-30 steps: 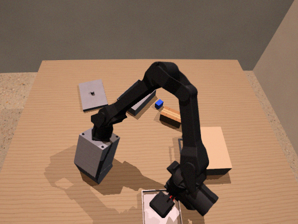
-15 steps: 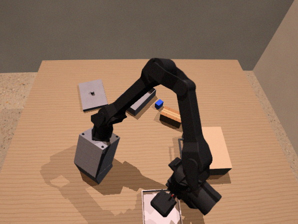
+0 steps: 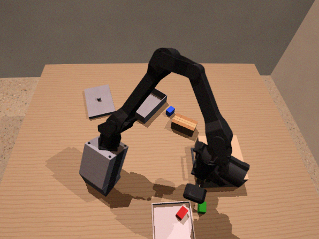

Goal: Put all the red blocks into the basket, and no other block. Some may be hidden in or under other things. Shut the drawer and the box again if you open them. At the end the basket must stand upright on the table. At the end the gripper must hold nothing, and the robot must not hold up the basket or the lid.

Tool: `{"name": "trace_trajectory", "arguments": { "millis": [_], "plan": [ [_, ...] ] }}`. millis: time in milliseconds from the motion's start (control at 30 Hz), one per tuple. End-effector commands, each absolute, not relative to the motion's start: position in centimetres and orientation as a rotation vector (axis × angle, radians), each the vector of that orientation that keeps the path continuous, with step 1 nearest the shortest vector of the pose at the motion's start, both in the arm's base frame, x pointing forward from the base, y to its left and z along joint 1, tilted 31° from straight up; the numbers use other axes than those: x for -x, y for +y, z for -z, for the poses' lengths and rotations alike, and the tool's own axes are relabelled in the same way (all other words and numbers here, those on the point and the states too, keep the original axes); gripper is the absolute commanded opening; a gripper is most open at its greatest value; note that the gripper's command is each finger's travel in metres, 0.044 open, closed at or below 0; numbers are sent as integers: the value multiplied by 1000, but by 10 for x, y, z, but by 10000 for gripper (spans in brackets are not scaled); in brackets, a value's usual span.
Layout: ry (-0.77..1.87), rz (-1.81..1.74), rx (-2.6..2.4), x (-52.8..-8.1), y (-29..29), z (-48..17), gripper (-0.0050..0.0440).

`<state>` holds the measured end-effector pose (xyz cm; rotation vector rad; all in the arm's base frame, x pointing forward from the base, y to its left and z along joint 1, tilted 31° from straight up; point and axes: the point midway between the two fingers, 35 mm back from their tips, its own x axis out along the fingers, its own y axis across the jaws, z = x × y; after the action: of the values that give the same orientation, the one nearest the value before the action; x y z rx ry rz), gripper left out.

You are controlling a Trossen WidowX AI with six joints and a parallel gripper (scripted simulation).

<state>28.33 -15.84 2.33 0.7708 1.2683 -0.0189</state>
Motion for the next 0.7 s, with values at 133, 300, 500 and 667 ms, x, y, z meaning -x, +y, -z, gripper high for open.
{"name": "trace_trajectory", "arguments": {
  "millis": [133, 300, 500, 667],
  "plan": [
    [1236, -108, -584, -301, -119, -54, 440],
    [1213, -214, -433, -312, -76, -77, 440],
    [1190, -293, -317, -317, -24, -103, 440],
    [1142, -431, -107, -312, 13, -117, 440]
  ]
}}
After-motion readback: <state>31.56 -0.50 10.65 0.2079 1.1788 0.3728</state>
